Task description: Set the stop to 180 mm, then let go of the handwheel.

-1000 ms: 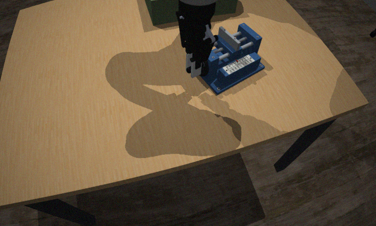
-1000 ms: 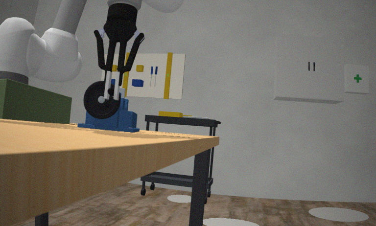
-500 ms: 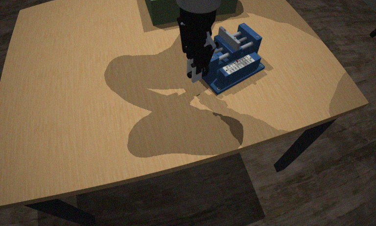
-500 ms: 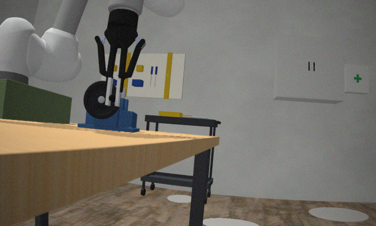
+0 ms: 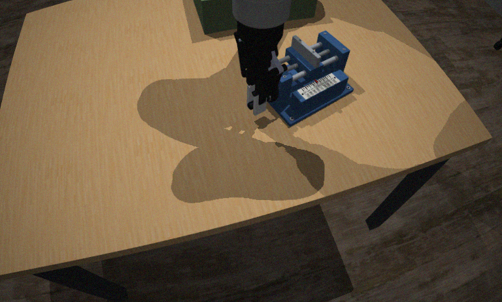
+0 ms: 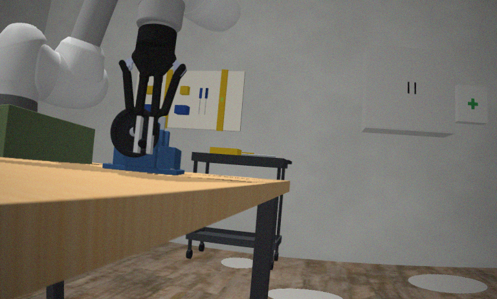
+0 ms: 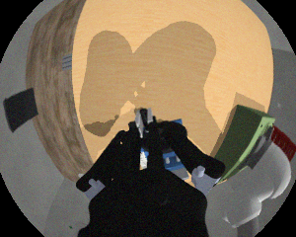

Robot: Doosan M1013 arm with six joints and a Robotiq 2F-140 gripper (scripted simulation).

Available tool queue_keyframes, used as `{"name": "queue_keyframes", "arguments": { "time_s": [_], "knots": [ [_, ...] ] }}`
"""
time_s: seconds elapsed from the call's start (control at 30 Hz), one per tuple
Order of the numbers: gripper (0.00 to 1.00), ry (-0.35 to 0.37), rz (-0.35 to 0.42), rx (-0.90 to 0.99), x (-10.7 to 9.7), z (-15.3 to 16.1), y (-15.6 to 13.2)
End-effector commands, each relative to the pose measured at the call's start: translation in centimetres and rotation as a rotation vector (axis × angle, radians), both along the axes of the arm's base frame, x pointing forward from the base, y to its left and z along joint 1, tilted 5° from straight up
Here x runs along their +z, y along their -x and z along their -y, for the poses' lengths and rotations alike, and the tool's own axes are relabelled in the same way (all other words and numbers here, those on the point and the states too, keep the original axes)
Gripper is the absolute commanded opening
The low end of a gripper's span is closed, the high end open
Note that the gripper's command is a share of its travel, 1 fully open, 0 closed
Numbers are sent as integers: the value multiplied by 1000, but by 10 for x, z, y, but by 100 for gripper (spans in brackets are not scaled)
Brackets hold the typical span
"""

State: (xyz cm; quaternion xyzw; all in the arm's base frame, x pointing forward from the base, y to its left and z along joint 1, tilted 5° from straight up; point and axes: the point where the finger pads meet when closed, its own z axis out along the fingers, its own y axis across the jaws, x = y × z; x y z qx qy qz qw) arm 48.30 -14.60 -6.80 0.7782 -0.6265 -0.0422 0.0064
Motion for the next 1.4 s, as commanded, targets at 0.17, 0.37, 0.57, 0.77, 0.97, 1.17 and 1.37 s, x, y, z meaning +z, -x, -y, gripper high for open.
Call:
{"name": "queue_keyframes", "arguments": {
  "time_s": [0.17,0.37,0.57,0.77,0.97,1.17,1.37],
  "knots": [
    [4,0,-1,1,-10,3,18],
    [4,0,-1,1,-11,6,29],
    [4,0,-1,1,-7,9,42],
    [4,0,-1,1,0,11,50],
    [4,0,-1,1,6,12,54],
    [4,0,-1,1,15,14,58],
    [4,0,-1,1,27,14,59]
  ]
}}
